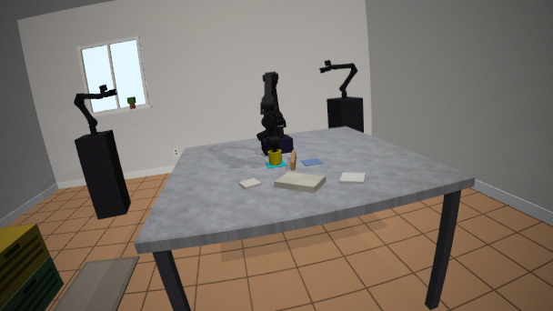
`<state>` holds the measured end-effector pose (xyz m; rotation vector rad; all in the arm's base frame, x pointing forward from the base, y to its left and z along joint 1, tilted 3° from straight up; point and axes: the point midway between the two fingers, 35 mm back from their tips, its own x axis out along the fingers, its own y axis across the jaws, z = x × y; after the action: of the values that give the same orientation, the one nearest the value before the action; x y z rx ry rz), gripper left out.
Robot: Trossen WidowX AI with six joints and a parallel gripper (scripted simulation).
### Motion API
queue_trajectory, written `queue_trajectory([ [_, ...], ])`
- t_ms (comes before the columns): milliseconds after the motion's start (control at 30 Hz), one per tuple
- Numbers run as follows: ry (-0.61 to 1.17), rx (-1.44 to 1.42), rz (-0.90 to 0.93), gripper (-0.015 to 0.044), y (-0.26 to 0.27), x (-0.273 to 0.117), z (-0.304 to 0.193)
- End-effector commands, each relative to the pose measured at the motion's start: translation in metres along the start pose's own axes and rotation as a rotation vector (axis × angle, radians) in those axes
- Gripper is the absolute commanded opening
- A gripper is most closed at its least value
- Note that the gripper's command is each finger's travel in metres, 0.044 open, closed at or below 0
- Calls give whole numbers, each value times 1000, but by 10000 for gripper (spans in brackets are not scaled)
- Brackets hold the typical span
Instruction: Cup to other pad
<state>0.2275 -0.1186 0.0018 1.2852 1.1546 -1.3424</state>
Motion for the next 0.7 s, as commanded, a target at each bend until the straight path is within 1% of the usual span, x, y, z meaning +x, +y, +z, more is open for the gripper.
queue_trajectory([
  [0,-4,0,7,147,3,-9,1],
  [667,-5,-3,5,147,-2,-40,-1],
])
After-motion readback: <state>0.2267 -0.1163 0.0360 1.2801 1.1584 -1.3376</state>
